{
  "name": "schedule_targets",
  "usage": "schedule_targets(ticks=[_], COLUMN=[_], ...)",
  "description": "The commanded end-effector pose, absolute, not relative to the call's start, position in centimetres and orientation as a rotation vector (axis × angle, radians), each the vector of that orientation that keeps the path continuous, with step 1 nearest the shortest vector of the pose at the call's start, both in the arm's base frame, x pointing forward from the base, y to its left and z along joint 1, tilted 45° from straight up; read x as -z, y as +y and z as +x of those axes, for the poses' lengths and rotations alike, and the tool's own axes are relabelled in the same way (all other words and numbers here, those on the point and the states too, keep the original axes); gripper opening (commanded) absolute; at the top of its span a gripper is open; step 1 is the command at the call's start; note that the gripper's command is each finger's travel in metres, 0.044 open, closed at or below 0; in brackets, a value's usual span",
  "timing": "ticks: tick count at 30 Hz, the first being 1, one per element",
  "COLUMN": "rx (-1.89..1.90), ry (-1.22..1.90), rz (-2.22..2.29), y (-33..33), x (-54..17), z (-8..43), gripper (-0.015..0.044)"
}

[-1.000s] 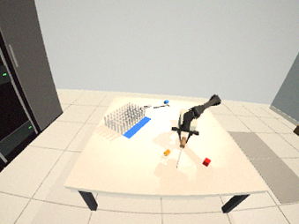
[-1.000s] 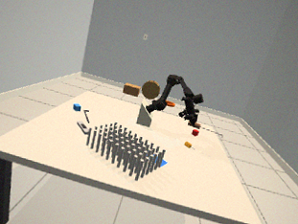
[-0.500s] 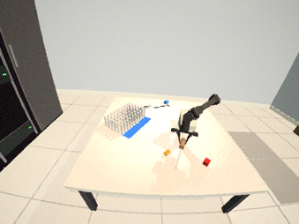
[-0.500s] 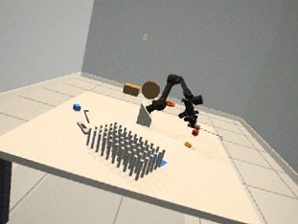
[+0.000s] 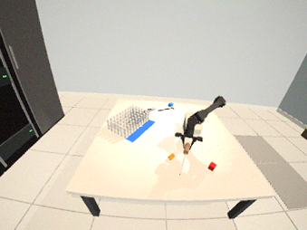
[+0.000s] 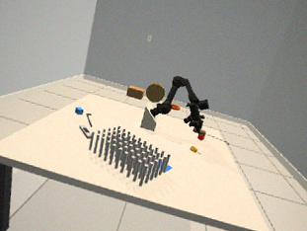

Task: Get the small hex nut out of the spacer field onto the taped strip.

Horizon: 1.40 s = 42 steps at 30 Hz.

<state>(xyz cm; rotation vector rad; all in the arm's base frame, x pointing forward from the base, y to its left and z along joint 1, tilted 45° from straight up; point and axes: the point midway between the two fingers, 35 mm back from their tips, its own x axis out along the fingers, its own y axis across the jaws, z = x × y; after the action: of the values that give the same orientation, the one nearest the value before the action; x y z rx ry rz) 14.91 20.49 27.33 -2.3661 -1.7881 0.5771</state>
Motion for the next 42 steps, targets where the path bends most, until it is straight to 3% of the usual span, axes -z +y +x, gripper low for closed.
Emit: schedule_targets(ticks=[1,42], rx=[-0.584,-0.598], ry=[-1.783,-1.791], rz=[-2.366,-2.361], y=[20.7,22.7], x=[-27.0,-25.2], z=[15.1,15.4], gripper=[0.0000,0.0000])
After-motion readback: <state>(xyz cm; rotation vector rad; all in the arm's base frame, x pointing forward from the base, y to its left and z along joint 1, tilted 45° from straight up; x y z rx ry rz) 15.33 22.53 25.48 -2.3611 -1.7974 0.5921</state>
